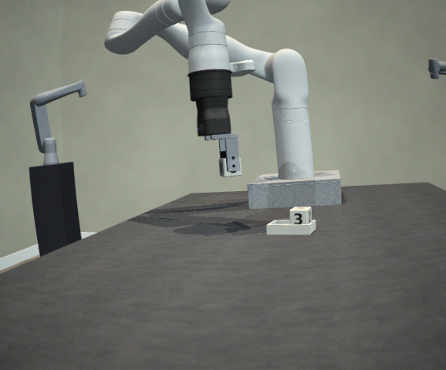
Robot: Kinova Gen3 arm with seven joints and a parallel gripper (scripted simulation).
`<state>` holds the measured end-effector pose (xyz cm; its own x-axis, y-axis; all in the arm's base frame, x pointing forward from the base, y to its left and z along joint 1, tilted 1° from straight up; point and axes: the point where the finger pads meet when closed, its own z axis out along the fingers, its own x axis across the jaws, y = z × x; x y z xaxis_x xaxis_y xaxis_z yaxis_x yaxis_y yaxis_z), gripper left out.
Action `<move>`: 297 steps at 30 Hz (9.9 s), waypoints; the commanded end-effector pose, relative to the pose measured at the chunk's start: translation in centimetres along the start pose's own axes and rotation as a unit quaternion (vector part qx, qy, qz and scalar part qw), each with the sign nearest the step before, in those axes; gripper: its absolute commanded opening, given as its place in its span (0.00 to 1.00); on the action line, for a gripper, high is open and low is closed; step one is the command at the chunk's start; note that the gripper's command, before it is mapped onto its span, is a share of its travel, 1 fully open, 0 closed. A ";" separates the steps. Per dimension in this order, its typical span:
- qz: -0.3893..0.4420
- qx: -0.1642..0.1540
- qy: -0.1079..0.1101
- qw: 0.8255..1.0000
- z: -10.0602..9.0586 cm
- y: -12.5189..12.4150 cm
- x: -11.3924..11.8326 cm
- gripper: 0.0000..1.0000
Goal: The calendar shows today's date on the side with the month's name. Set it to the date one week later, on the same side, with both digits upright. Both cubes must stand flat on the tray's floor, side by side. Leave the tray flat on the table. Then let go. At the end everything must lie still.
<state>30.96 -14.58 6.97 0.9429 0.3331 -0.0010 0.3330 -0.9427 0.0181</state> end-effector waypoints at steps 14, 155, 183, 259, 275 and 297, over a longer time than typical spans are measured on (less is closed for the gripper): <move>0.000 0.000 0.000 1.000 2.5 0.1 0.0 0.60; 0.000 0.000 0.000 1.000 9.9 0.2 0.1 0.60; 0.000 0.000 0.000 1.000 9.9 0.2 0.1 0.60; 0.000 0.000 0.000 1.000 4.4 0.2 0.1 0.90; 0.000 0.000 0.000 1.000 0.9 0.2 0.1 1.00; 0.000 0.000 0.000 1.000 0.9 0.2 0.1 1.00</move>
<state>31.07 -14.75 6.00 0.9428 0.3335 -0.0008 0.3335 -0.9426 0.0178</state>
